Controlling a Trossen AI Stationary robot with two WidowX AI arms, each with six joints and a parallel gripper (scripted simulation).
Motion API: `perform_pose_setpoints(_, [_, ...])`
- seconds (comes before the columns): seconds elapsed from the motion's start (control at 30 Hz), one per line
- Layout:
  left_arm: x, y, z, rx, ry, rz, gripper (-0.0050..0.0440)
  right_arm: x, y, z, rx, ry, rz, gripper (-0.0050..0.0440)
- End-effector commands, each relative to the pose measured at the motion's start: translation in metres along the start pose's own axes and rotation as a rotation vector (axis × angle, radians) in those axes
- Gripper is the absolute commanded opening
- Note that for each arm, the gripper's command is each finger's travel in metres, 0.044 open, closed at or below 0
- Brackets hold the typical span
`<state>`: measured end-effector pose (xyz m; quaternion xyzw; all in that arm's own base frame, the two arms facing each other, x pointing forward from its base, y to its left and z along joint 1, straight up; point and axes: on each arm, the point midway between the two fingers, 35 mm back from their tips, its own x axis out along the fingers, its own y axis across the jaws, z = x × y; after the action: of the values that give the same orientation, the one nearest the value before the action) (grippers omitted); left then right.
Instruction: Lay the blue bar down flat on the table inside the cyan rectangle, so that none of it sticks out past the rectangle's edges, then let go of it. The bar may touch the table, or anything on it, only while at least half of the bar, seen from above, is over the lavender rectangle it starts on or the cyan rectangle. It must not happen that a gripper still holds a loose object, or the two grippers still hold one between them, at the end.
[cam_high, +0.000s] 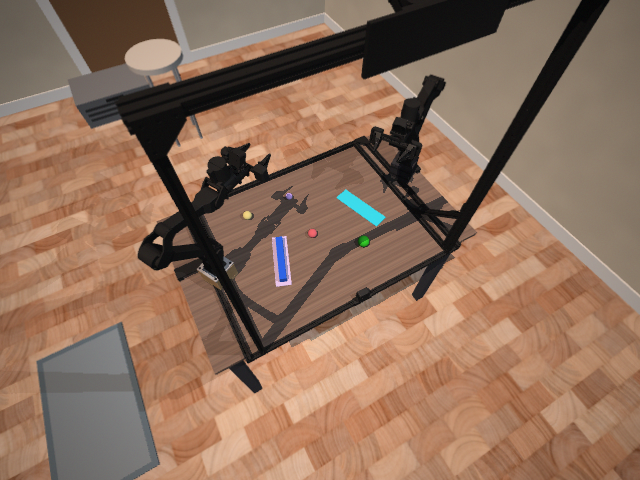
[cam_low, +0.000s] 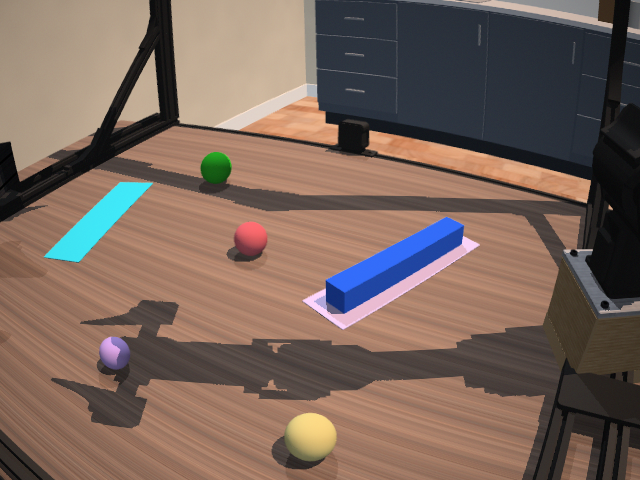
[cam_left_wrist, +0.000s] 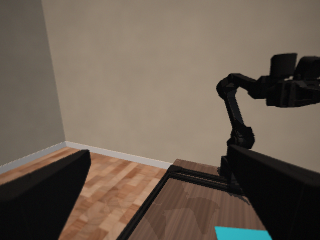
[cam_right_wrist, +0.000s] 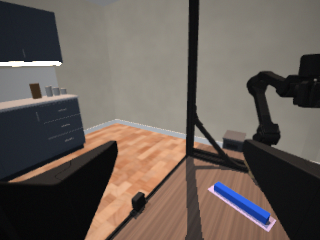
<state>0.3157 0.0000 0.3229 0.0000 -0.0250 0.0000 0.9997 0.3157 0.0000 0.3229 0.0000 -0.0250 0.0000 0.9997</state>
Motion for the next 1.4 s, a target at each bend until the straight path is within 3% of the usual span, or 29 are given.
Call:
perform_pose_setpoints(0.0, [0.0, 0.0, 0.0, 0.0, 0.0, 0.0, 0.044, 0.0, 0.0, 0.0, 0.0, 0.0, 0.0, 0.044])
perform_pose_setpoints(0.6, [0.0, 0.0, 0.0, -0.001, 0.002, 0.0, 0.044, 0.0, 0.0, 0.0, 0.0, 0.0, 0.0, 0.044])
perform_pose_setpoints(0.77, [0.006, -0.005, -0.014, -0.044, 0.061, -0.014, 0.044, 0.0, 0.0, 0.0, 0.0, 0.0, 0.0, 0.044])
perform_pose_setpoints(0.9, [0.018, -0.017, -0.047, -0.139, 0.202, -0.036, 0.044, 0.0, 0.0, 0.0, 0.0, 0.0, 0.0, 0.044])
perform_pose_setpoints(1.03, [0.027, -0.037, -0.099, -0.277, 0.431, -0.042, 0.044, 0.0, 0.0, 0.0, 0.0, 0.0, 0.0, 0.044])
perform_pose_setpoints(1.1, [0.027, -0.037, -0.099, -0.277, 0.431, -0.042, 0.044, 0.0, 0.0, 0.0, 0.0, 0.0, 0.0, 0.044])
perform_pose_setpoints(1.23, [0.023, -0.061, -0.163, -0.42, 0.719, 0.004, 0.044, 0.0, 0.0, 0.0, 0.0, 0.0, 0.0, 0.044])
perform_pose_setpoints(1.37, [0.002, -0.084, -0.225, -0.529, 1.015, 0.12, 0.044, 0.0, 0.0, 0.0, 0.0, 0.0, 0.0, 0.044])
